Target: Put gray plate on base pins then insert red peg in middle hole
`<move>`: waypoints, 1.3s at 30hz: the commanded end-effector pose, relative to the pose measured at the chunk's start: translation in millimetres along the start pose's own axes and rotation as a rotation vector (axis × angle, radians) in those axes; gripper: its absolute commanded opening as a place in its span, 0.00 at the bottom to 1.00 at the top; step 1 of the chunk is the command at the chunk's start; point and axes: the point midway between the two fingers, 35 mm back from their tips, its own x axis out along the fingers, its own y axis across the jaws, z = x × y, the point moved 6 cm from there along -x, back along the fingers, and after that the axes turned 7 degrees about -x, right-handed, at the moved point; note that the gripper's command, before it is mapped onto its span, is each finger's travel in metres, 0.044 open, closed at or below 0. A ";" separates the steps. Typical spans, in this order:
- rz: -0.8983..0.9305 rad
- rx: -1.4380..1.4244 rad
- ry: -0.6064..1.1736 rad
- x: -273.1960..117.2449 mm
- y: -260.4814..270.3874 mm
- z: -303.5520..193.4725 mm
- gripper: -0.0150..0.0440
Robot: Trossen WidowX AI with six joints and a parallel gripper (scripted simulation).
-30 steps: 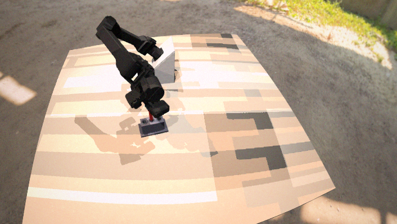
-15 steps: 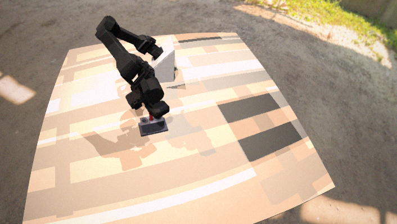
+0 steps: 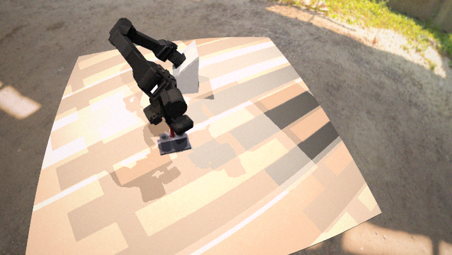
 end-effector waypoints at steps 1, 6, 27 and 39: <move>0.000 0.001 0.000 1.2 0.0 -0.2 0.25; 0.000 0.002 0.000 0.6 -0.1 0.0 0.25; 0.000 0.001 0.000 0.4 -0.1 0.0 0.51; -0.005 -0.004 -0.005 -9.6 1.1 -2.1 0.51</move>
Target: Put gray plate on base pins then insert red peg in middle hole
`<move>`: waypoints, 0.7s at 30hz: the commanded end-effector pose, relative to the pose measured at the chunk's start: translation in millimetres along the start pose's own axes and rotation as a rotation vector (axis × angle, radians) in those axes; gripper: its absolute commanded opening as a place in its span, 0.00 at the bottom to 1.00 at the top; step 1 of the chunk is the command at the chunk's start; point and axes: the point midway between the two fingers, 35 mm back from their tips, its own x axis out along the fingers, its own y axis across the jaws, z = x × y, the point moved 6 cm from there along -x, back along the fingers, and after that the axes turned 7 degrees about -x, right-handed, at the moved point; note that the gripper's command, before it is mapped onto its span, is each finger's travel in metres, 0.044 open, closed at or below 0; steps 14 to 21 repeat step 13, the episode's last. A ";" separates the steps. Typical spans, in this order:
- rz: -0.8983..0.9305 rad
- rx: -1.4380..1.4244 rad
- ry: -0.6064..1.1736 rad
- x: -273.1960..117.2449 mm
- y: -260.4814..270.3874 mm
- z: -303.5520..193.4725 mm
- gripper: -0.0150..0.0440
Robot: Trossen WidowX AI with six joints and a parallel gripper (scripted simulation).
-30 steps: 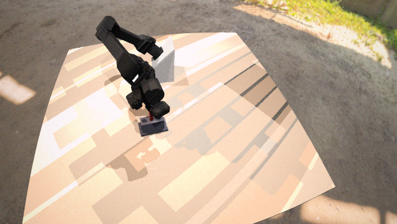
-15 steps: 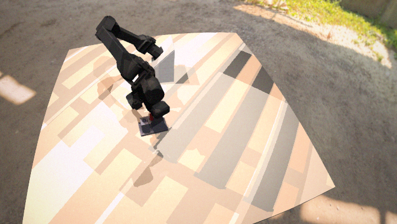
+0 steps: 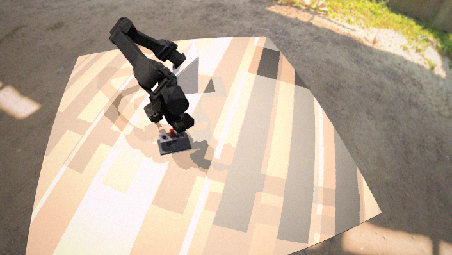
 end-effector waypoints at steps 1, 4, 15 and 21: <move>-0.003 0.003 -0.003 -3.1 0.2 -0.1 0.51; -0.002 0.003 -0.003 -5.6 0.4 -0.5 0.51; -0.002 0.003 -0.002 -12.9 0.7 -1.4 0.51; -0.002 0.003 -0.002 -12.9 0.7 -1.4 0.51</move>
